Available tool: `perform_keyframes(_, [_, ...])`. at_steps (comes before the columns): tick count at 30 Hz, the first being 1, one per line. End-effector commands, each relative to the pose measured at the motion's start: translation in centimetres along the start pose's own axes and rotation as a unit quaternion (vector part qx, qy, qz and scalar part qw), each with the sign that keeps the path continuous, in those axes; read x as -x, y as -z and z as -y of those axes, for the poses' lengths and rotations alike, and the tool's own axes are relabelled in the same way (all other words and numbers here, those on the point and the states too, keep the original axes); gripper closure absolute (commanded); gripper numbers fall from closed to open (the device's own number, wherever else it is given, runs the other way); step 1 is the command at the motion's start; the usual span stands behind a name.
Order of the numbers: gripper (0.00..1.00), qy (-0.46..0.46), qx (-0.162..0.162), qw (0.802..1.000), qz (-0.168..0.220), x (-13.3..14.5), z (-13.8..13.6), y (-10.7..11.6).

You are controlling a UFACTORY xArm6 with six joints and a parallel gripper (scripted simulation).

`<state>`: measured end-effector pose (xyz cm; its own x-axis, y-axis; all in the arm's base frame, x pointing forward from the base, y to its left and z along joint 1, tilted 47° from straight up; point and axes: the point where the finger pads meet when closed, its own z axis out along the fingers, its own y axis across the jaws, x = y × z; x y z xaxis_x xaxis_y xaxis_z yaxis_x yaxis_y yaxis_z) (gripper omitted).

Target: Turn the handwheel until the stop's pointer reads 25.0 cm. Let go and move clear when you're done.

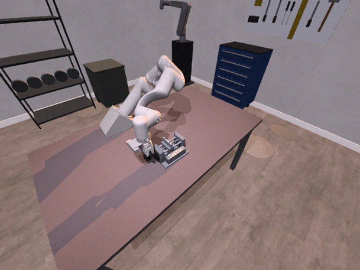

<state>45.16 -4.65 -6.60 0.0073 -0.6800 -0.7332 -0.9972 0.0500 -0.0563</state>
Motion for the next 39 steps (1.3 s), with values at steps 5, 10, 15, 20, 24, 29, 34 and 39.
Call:
perform_keyframes(5, [0.94, 0.000, -0.001, 1.000, 0.000, 0.0, 0.7, -0.5])
perform_keyframes(10, [0.94, 0.000, -0.001, 1.000, 0.000, 0.0, 1.2, -0.7])
perform_keyframes(15, [0.94, 0.000, -0.001, 1.000, 0.000, 0.0, 1.7, -0.8])
perform_keyframes(20, [0.94, 0.000, -0.001, 1.000, 0.000, 0.0, 2.0, -0.8])
perform_keyframes(24, [0.94, 0.000, -0.001, 1.000, 0.000, 0.0, 2.5, -0.8])
perform_keyframes(29, [0.94, 0.000, -0.001, 1.000, 0.000, 0.0, 3.1, -0.7])
perform_keyframes(34, [0.94, 0.000, -0.001, 1.000, 0.000, 0.0, 3.5, -0.5])
perform_keyframes(39, [0.94, 0.000, -0.001, 1.000, 0.000, 0.0, 4.0, -0.1])
